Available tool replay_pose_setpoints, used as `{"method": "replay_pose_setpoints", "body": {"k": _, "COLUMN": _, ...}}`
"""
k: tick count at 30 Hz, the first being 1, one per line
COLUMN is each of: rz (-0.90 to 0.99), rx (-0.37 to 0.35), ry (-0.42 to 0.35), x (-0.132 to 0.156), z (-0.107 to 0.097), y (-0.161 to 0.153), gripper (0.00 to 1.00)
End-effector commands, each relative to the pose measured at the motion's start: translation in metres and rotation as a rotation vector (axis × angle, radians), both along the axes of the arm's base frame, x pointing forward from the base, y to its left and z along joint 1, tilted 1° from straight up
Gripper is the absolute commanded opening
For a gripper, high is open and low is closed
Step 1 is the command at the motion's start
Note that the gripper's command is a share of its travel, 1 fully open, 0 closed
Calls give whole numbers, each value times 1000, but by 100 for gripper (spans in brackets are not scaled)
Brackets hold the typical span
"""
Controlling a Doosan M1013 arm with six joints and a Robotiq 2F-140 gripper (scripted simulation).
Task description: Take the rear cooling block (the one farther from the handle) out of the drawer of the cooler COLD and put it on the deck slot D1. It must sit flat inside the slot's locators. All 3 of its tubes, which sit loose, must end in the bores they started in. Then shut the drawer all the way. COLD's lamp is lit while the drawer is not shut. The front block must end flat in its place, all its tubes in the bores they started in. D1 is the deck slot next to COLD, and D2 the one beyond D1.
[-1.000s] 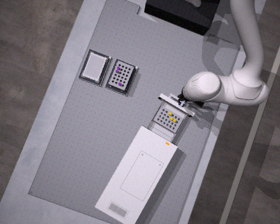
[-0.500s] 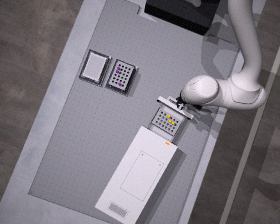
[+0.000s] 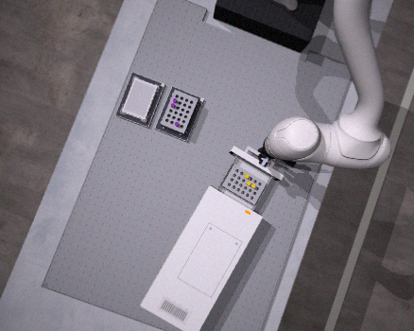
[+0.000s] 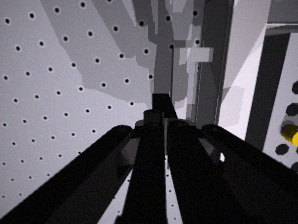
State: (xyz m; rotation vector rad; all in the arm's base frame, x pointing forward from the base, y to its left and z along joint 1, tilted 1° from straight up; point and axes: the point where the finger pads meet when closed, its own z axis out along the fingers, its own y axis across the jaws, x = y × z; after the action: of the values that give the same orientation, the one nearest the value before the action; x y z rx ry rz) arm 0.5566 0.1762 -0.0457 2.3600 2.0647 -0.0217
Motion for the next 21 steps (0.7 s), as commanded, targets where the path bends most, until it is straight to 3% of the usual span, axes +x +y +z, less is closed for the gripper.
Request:
{"method": "replay_pose_setpoints", "body": {"k": 1, "rz": 0, "rx": -1, "ry": 1, "x": 8, "z": 0, "y": -2, "gripper": 10}}
{"method": "replay_pose_setpoints", "body": {"k": 21, "rz": -1, "rx": 0, "ry": 0, "x": 26, "z": 1, "y": -4, "gripper": 10}}
